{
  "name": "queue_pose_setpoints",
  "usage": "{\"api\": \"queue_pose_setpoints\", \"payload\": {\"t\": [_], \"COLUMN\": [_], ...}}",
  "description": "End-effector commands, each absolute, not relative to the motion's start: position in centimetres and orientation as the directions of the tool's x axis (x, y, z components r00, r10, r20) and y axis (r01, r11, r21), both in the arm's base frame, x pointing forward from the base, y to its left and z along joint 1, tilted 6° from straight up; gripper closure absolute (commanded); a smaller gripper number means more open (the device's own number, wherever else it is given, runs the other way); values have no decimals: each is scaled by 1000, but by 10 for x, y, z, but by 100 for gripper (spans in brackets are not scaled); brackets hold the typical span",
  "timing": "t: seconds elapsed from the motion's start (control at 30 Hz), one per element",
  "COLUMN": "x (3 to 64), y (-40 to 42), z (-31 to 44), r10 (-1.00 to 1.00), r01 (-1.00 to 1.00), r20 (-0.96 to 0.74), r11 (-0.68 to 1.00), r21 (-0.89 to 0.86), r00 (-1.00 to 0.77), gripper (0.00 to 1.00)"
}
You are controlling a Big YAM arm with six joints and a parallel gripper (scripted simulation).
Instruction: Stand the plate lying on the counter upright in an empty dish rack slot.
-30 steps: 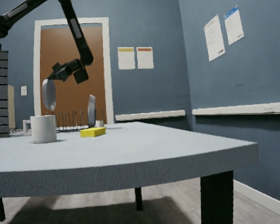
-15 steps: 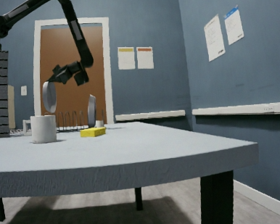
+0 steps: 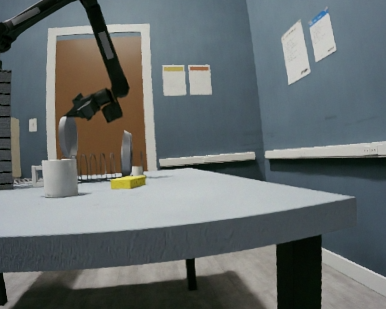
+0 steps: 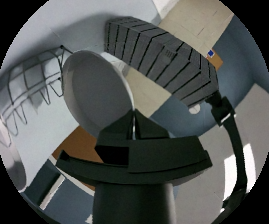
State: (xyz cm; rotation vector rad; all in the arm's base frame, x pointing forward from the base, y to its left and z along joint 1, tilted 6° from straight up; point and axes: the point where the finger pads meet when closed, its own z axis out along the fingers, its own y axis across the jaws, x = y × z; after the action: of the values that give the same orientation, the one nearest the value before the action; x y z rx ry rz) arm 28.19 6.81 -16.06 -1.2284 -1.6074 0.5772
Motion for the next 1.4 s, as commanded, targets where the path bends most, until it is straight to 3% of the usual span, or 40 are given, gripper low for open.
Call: {"api": "queue_pose_setpoints", "payload": {"t": [0.0,1.37], "x": [280,287], "y": [64,62], "z": [-164,-189], "r10": [904,904], "r01": [431,444], "r20": [427,428], "r11": [380,380], "r21": [-818,-812], "r00": [14,10], "gripper": [100,100]}}
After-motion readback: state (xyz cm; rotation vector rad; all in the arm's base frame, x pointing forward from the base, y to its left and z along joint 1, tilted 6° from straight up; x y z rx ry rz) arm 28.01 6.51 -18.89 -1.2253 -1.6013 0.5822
